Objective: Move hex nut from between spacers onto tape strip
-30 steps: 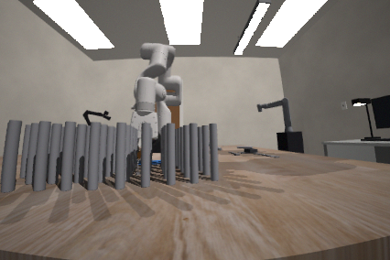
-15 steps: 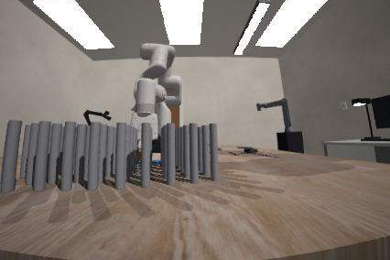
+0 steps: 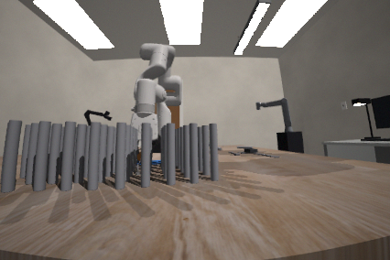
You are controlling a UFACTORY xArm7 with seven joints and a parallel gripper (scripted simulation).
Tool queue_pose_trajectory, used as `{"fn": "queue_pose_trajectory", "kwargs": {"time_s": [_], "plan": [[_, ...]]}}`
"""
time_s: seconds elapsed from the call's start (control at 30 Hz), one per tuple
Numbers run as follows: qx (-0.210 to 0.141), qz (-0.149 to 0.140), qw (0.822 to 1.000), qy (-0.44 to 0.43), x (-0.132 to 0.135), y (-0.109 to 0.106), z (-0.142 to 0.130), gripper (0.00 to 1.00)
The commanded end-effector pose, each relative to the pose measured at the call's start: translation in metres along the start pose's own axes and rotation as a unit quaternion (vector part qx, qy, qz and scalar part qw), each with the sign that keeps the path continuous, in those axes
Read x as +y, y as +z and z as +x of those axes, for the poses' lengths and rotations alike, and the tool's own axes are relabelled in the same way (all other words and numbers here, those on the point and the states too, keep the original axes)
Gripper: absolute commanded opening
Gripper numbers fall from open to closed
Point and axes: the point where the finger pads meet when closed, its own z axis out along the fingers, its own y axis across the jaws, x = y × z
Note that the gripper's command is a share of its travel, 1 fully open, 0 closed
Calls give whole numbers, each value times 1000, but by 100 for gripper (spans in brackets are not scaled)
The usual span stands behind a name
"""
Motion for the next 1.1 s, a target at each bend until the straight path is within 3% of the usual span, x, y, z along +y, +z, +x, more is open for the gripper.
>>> {"fn": "queue_pose_trajectory", "kwargs": {"time_s": [0.0, 1.07], "plan": [[-2, 0, 1000, 0, 0, -1, -2, 0], [-2, 0, 1000, 0, 0, -1, 17, 0]]}}
